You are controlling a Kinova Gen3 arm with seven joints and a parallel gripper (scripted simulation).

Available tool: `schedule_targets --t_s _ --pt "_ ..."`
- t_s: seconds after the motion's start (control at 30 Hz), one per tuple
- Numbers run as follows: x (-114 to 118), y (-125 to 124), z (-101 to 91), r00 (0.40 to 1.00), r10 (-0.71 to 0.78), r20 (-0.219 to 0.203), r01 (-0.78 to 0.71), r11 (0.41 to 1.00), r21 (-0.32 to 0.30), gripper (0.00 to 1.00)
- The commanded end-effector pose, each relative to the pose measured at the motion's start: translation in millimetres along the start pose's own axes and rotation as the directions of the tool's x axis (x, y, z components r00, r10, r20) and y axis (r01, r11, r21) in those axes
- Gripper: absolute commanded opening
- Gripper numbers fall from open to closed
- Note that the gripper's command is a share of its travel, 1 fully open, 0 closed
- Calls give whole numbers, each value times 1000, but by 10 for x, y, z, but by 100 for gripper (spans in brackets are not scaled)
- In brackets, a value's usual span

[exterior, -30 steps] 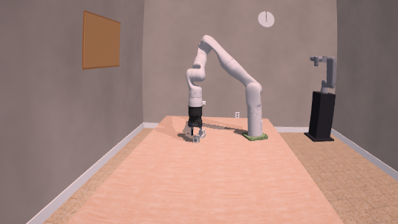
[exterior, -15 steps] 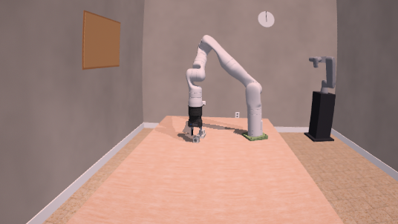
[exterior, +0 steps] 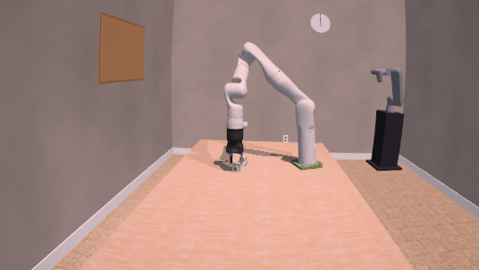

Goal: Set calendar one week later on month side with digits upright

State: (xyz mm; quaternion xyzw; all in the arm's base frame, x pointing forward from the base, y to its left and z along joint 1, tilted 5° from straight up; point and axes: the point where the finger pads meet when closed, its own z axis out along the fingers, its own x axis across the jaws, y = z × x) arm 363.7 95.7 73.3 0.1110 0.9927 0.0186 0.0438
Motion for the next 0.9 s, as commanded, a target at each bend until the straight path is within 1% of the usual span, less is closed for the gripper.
schedule_targets --t_s 0.0,0.13,0.57,0.87 --pt "1 3 14 1000 -1 0 1 1000 0 90" --pt "1 3 38 1000 -1 0 1 1000 0 90" --pt "1 3 251 1000 -1 0 1 1000 0 90" --pt "1 3 286 1000 -1 0 1 1000 0 90"
